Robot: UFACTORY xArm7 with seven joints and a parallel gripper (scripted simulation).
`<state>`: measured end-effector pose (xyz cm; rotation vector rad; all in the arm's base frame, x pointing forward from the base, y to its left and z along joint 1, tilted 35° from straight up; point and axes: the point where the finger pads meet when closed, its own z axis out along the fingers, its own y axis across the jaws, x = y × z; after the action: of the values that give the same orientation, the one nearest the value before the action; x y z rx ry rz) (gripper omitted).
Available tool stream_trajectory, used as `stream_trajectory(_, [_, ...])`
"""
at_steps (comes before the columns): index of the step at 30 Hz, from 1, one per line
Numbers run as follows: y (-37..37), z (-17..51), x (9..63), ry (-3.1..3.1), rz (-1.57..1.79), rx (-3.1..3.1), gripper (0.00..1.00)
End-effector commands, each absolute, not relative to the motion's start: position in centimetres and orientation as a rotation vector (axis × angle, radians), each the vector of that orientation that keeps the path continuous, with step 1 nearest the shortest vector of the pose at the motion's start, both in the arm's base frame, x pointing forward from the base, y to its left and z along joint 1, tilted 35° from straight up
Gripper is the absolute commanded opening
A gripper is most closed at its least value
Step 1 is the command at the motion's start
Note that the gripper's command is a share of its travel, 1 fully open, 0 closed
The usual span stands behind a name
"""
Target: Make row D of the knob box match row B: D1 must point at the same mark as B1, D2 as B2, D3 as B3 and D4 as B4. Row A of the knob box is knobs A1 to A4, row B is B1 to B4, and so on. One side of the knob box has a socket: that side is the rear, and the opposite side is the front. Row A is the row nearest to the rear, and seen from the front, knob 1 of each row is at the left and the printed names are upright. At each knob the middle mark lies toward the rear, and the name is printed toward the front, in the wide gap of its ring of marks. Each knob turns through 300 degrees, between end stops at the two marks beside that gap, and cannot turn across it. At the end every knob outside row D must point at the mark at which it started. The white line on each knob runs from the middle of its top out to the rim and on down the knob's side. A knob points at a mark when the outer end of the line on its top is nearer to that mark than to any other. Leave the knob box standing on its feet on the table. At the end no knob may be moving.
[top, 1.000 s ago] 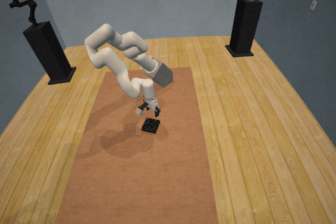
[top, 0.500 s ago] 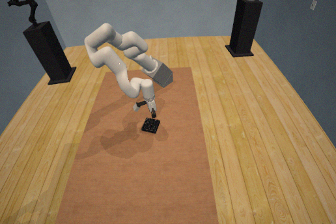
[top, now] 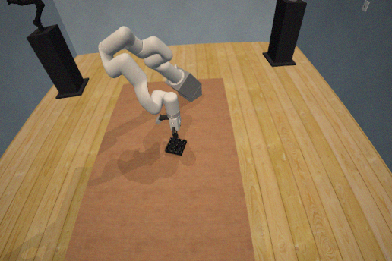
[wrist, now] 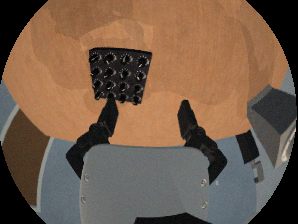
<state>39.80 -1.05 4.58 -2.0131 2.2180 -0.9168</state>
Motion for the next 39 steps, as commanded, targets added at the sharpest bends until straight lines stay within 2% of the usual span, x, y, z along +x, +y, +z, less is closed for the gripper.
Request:
stream_trajectory(1, [-1.0, 4.8, 39.9, 2.316, -0.918, -1.803, 1.0])
stream_trajectory(39, [-1.5, 6.2, 40.4, 2.671, -0.651, -0.232, 1.0])
